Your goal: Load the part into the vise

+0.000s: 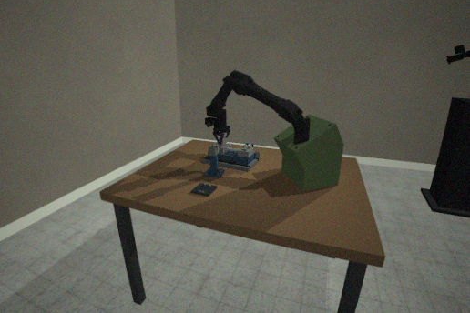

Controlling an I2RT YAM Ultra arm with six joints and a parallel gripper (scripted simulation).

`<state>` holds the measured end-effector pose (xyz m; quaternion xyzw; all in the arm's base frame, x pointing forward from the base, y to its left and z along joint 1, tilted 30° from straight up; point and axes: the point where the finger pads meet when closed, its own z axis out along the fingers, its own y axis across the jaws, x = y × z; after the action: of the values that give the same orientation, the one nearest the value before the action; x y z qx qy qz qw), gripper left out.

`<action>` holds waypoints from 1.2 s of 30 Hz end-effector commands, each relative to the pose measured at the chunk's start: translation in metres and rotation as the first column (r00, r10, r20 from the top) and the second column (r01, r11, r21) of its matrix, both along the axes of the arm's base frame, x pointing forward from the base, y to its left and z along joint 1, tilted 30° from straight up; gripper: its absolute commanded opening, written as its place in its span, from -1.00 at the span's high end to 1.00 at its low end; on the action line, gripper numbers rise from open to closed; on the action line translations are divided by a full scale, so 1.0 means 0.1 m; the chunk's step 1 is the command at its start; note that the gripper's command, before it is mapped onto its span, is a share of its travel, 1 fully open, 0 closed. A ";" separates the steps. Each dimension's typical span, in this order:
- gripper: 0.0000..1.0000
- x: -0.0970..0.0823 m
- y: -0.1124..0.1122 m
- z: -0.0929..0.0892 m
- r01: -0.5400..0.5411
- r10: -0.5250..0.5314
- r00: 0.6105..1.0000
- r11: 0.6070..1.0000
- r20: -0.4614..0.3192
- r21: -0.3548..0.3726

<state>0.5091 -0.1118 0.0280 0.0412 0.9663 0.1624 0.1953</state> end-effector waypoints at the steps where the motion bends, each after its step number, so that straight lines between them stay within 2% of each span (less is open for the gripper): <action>1: 1.00 -0.01 -0.09 0.13 0.023 -0.023 0.999 1.000 0.029 -0.010; 24: 1.00 0.00 -0.08 0.10 0.023 -0.023 0.999 1.000 0.028 -0.011; 33: 1.00 -0.01 -0.07 -0.01 0.024 -0.024 1.000 1.000 0.011 -0.005; 34: 1.00 0.11 -0.12 0.20 0.025 -0.023 0.998 0.999 0.064 -0.025; 36: 1.00 0.11 -0.11 0.20 0.025 -0.023 0.998 0.999 0.065 -0.024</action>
<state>0.5092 -0.1088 0.0226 0.0417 0.9667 0.1633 0.1925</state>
